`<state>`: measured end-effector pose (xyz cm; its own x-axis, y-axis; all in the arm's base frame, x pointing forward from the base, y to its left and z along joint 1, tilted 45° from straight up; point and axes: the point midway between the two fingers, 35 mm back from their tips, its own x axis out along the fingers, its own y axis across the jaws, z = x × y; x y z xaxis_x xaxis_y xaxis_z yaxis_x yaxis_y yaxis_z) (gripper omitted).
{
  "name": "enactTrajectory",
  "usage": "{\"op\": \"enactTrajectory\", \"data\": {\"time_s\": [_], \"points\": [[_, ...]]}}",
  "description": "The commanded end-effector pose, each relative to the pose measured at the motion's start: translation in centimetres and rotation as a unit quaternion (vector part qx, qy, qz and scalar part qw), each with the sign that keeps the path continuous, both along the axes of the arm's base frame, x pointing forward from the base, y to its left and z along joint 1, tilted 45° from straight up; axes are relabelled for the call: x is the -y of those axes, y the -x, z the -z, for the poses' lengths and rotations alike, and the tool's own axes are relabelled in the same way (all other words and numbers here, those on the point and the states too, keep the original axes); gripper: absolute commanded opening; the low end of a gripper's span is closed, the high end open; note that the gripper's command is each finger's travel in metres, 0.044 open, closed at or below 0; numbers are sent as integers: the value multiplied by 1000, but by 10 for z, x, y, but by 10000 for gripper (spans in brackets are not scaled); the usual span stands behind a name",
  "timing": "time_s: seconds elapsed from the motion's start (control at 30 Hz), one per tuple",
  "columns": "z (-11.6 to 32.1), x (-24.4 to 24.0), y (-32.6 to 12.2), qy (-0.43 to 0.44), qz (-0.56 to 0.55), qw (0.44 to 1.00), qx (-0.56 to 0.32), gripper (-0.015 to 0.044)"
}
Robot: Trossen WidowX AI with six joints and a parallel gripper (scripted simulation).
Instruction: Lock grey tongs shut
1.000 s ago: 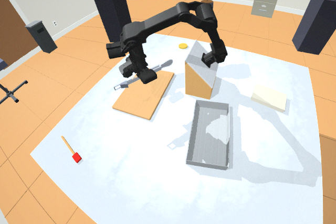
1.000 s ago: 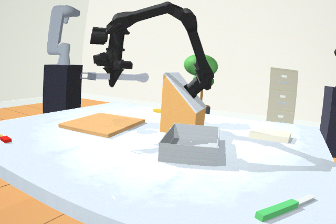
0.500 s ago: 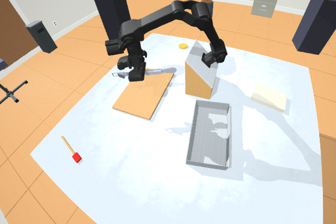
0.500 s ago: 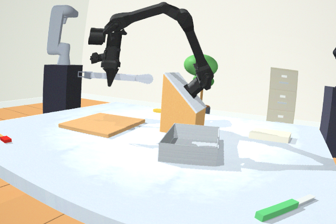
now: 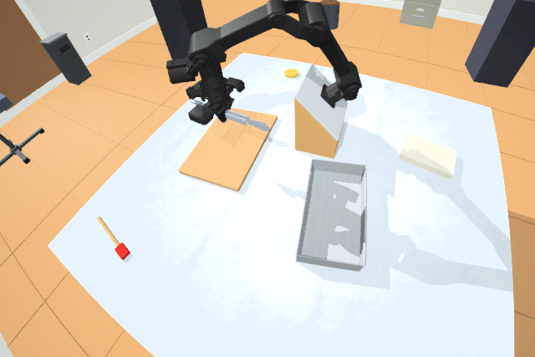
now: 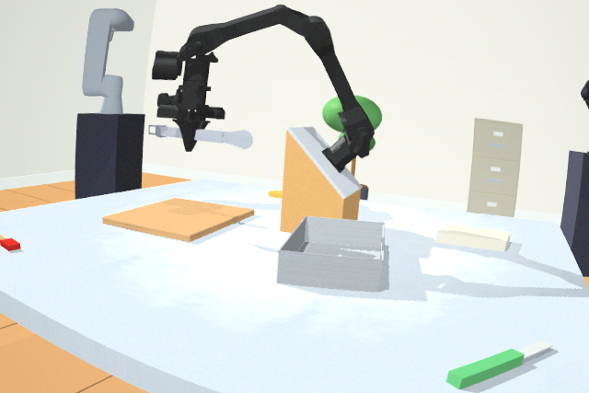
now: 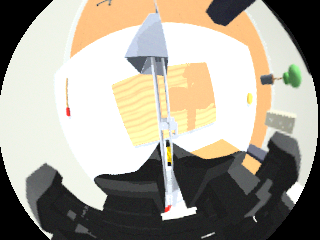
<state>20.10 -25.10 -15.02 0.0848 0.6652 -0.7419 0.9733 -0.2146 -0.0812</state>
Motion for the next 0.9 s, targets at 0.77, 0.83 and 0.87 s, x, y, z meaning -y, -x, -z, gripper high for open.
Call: {"op": "enactTrajectory", "data": {"time_s": [0.77, 0.83, 0.87], "points": [[24, 16, 35, -44, 363, 870, -332, -150], [26, 16, 37, -47, 387, 850, -354, -150], [26, 17, 39, -48, 398, 840, -364, -150]]}}
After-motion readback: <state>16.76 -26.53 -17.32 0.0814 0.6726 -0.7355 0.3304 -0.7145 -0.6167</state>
